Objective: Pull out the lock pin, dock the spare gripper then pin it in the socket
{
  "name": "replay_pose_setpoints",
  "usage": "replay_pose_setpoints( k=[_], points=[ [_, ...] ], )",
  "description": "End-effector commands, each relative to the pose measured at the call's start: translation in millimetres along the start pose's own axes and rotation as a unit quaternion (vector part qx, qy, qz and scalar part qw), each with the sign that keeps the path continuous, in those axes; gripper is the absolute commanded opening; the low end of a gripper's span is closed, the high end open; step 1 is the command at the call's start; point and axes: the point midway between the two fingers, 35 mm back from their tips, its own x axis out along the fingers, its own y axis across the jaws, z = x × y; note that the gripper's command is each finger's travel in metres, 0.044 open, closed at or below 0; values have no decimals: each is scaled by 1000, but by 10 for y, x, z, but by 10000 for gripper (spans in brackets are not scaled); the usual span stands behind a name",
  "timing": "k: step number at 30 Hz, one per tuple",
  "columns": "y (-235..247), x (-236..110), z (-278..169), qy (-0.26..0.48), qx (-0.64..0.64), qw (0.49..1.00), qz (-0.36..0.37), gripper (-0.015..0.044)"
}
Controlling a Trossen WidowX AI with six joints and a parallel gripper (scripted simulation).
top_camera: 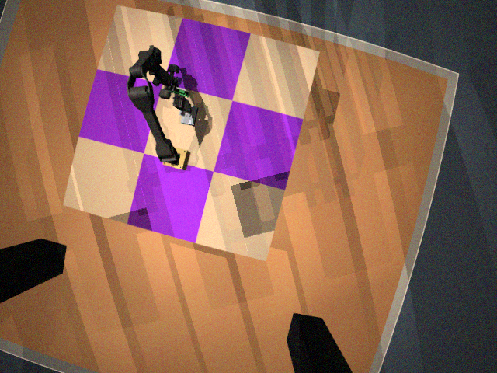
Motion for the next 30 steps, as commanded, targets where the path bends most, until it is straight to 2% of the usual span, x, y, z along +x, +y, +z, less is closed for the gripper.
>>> replay_pose_setpoints(
  k=[1,8,24,30],
  points=[
    [0,13,-7,3,-2,1000,0,0],
    [-7,-73,-26,3,-2,1000,-1,0],
    [-3,-642,-177,3,-2,1000,0,0],
    [15,-589,-164,3,-5,1000,4,0]
  ],
)
